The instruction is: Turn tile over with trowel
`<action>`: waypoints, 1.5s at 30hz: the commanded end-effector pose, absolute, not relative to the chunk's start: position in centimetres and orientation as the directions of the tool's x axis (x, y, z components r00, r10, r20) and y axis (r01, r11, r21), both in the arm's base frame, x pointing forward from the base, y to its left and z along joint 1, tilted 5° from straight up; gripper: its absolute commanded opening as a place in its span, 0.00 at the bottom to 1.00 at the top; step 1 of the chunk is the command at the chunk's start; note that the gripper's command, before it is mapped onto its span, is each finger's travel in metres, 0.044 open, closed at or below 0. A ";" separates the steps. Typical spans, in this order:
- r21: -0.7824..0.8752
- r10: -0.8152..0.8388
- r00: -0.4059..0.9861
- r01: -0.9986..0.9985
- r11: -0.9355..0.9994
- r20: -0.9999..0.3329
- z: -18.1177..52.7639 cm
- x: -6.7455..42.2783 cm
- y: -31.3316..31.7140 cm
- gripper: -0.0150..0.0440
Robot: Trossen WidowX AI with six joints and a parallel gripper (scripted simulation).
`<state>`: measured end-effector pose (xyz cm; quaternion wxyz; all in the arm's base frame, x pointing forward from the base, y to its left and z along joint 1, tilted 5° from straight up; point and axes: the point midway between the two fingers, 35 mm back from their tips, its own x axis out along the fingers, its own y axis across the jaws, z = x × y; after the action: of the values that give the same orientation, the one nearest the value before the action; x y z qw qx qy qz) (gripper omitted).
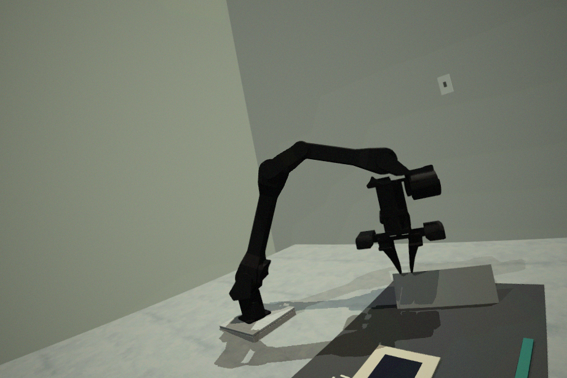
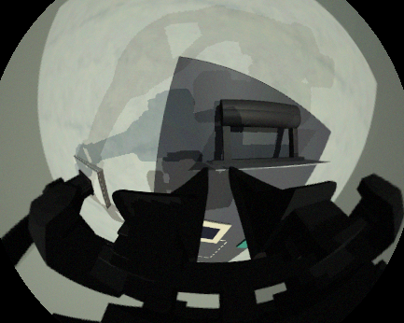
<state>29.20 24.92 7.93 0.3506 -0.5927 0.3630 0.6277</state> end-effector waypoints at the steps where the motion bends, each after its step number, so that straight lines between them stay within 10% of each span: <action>1: 0.044 0.006 -0.054 -0.868 -0.495 -0.999 7.7 29.2 24.8 0.42; 45: 0.039 0.003 -0.047 -0.870 -0.492 -0.999 6.4 32.6 18.9 0.42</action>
<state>32.64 18.92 6.61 0.3518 -0.5951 0.3639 0.6242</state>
